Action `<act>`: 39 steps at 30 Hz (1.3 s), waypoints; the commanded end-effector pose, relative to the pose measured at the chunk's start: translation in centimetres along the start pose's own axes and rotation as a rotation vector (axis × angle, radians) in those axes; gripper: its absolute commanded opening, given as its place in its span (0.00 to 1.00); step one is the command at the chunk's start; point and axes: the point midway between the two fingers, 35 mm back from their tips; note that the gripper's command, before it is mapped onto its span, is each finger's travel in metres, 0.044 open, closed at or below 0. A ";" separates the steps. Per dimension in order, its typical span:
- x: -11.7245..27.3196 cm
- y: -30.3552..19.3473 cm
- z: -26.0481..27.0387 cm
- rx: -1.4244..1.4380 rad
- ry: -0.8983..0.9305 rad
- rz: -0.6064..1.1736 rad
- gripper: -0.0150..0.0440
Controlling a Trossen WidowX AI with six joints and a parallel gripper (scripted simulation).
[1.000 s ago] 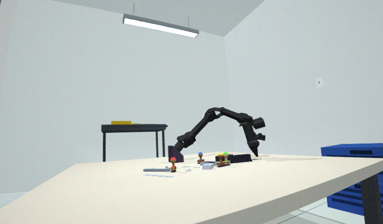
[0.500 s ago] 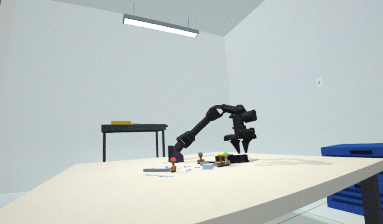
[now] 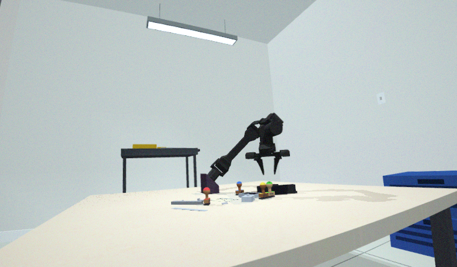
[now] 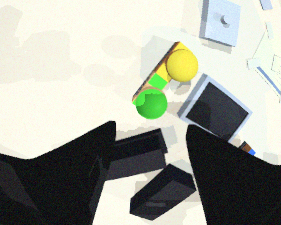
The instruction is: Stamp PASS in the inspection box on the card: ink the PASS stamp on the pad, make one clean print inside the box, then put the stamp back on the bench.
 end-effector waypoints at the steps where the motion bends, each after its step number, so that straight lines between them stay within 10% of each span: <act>1: 0.2 0.2 -0.2 -0.028 0.004 0.003 0.62; 39: -5.5 0.3 0.0 -0.027 0.005 0.003 0.62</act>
Point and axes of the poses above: the point midway between the two fingers, 35 mm back from their tips, its own x axis back along the fingers, its own z axis across the jaws, y = z × x, and after that the axes turned 1 degree about x, right-handed
